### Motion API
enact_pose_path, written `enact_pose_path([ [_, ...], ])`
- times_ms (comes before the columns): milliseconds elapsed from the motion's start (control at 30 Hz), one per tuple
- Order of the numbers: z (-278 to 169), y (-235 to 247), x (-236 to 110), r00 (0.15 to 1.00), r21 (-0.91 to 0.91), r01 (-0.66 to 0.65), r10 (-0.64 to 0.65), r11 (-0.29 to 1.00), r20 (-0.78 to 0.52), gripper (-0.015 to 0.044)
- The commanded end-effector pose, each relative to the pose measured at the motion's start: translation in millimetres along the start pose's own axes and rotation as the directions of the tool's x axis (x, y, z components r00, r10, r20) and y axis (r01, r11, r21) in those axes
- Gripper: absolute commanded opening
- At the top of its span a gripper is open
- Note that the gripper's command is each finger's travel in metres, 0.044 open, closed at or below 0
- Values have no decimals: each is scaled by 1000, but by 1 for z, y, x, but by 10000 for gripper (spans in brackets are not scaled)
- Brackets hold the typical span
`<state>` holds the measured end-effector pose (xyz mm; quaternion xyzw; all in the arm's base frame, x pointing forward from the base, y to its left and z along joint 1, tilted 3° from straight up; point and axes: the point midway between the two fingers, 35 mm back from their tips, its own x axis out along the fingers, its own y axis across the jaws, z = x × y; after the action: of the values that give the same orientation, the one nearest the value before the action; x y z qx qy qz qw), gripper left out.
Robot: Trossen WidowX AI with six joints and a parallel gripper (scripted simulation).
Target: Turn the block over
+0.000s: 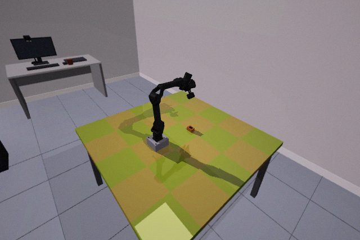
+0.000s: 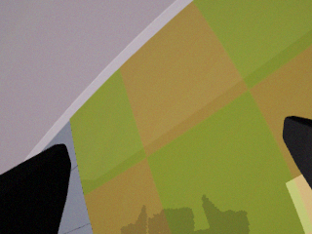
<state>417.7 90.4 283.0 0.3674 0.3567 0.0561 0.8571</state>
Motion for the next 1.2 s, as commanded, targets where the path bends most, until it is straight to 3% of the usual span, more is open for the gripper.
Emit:
enact_pose_path([
  [0,-16,-65,29,971,-136,201,-216,970,-107,440],
  [200,-49,-158,48,820,-383,361,-485,850,-303,440],
  [367,-82,-224,43,616,-573,331,-631,750,-471,440],
  [433,-82,-237,38,588,-592,318,-644,741,-490,440],
  [1167,-108,-273,64,584,-594,316,-646,739,-493,440],
])
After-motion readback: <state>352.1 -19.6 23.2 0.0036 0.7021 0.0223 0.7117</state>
